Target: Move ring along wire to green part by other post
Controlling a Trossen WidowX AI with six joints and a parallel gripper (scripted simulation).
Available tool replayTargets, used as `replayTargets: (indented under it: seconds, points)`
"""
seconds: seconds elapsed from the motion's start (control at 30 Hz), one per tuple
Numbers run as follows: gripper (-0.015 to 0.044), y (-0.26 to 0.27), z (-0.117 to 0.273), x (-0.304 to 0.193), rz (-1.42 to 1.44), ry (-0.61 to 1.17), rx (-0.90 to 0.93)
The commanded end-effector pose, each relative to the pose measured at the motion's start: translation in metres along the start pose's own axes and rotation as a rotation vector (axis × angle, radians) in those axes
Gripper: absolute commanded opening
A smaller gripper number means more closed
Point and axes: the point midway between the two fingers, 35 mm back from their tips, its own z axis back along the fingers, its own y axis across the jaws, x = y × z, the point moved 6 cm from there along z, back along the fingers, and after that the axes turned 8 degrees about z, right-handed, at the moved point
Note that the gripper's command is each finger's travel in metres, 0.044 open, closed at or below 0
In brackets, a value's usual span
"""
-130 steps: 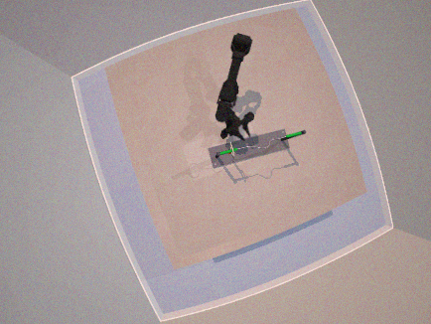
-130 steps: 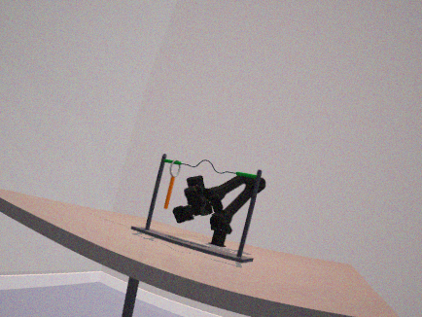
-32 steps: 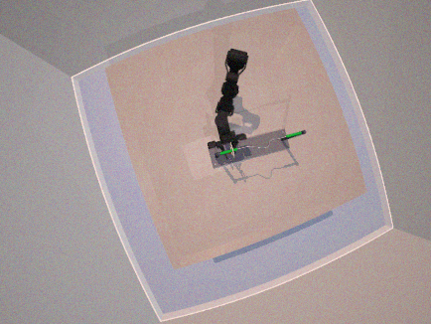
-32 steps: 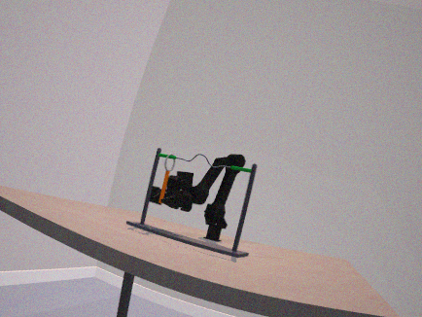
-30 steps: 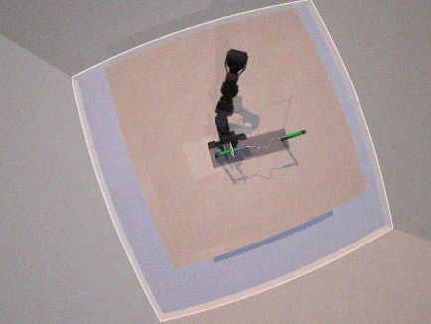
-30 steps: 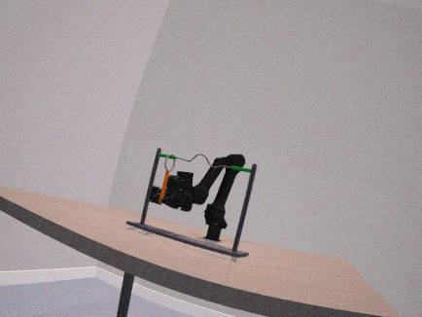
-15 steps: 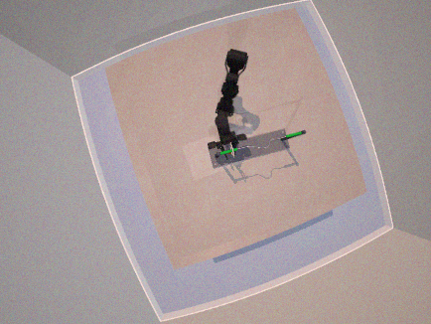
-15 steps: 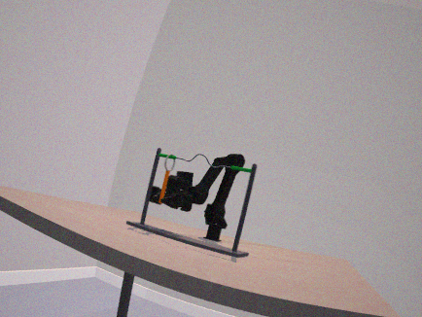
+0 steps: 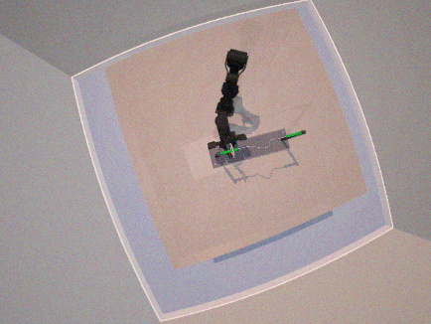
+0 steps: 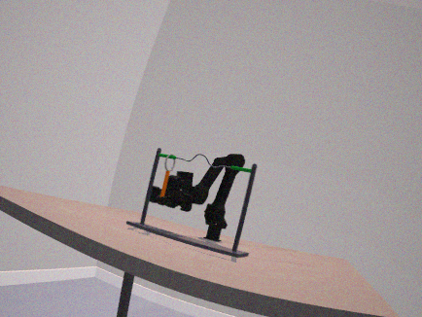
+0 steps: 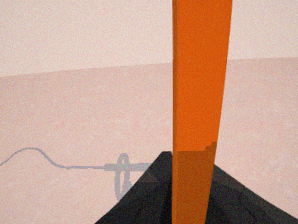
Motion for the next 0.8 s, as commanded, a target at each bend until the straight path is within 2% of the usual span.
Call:
replayTargets:
  seconds: [0.0,0.77]
  points:
    - [-0.0150,0.000,0.000,0.000,0.000,0.000,0.000]
    - [-0.0150,-0.004,0.004,0.021,0.004,-0.001,-0.001]
